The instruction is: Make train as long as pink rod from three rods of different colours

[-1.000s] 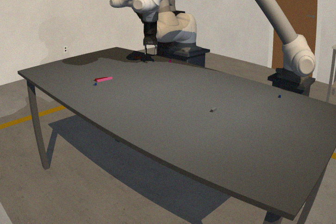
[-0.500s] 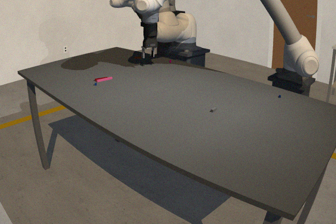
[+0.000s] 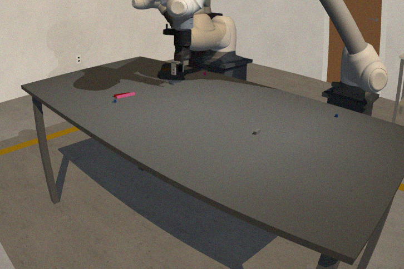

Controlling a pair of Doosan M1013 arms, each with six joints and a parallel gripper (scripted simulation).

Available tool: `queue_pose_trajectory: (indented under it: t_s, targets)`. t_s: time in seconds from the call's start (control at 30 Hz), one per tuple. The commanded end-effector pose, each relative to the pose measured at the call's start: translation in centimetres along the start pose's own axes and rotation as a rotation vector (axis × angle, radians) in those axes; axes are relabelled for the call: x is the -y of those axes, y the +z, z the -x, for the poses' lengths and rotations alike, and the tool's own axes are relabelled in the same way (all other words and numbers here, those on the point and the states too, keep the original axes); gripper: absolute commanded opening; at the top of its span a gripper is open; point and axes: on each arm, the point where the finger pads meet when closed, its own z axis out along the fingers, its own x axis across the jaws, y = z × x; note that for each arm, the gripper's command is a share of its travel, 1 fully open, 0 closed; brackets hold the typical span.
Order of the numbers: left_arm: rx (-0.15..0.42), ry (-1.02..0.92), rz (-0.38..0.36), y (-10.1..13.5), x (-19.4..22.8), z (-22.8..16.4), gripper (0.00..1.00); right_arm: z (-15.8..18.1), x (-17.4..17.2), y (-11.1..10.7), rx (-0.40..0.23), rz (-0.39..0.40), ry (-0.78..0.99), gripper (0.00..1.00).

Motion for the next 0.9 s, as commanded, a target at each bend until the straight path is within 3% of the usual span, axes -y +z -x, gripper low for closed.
queue_pose_trajectory:
  t_s: [0.0,0.37,0.43,0.47,0.87]
  targets:
    - [0.007,-0.167,0.000,-0.2,-1.4,2.1,1.00,0.0,0.0,0.0,0.000,0.001,0.000,1.00]
    - [0.007,-0.623,-0.001,-0.2,-6.1,7.5,1.00,0.0,0.0,0.0,0.000,0.001,0.000,1.00]
    - [0.007,-0.623,-0.001,-0.2,-6.1,7.5,1.00,0.0,0.0,0.0,0.000,0.001,0.000,1.00]
    - [0.007,-0.742,-0.002,-0.2,-7.5,8.8,1.00,0.0,0.0,0.0,0.000,0.001,0.000,1.00]
    - [0.007,-1.204,-0.003,-0.3,-13.1,13.3,1.00,0.0,0.0,0.0,0.000,0.001,0.000,1.00]
